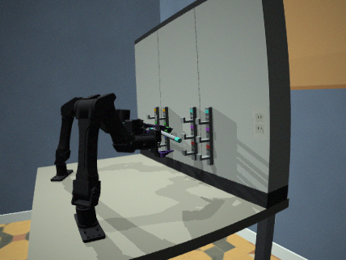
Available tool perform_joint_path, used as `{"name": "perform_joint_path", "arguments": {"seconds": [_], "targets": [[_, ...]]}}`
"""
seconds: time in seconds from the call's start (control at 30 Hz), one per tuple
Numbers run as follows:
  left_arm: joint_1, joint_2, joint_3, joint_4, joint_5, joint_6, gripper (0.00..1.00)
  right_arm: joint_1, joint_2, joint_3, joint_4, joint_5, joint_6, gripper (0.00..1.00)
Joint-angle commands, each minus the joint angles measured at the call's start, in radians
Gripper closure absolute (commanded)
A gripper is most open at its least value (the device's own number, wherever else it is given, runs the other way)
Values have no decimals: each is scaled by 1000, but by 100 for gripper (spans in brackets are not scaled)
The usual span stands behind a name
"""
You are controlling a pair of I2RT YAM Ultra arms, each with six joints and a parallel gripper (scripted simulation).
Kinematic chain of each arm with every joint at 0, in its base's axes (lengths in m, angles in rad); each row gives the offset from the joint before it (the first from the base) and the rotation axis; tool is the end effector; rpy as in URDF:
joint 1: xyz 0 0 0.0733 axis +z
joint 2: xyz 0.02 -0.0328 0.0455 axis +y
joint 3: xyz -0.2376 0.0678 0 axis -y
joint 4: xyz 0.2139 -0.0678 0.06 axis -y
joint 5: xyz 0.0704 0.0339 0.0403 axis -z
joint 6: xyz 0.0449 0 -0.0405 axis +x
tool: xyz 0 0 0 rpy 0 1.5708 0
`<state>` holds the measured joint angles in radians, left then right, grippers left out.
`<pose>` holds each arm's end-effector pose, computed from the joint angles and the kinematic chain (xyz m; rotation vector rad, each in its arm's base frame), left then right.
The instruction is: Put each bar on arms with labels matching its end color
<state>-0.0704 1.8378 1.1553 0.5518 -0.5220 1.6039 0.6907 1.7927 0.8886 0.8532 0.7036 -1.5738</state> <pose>0.3956 -0.0043 0.2452 1.1161 1.6071 1.5258 0.2924 0.2054 0.2141 -1.2583 1.2304 -1.2263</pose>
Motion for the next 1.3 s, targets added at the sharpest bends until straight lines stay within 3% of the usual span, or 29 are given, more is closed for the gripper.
{"name": "perform_joint_path", "arguments": {"seconds": [0.0, 1.27], "targets": [[7, -28, 48, 53, 6, -33, 100, -14, -3, 40, 9, -13, 2, 0], [4, -41, 59, 30, 3, -33, 100, -70, 41, 101, -9, -69, 3, 0]]}}
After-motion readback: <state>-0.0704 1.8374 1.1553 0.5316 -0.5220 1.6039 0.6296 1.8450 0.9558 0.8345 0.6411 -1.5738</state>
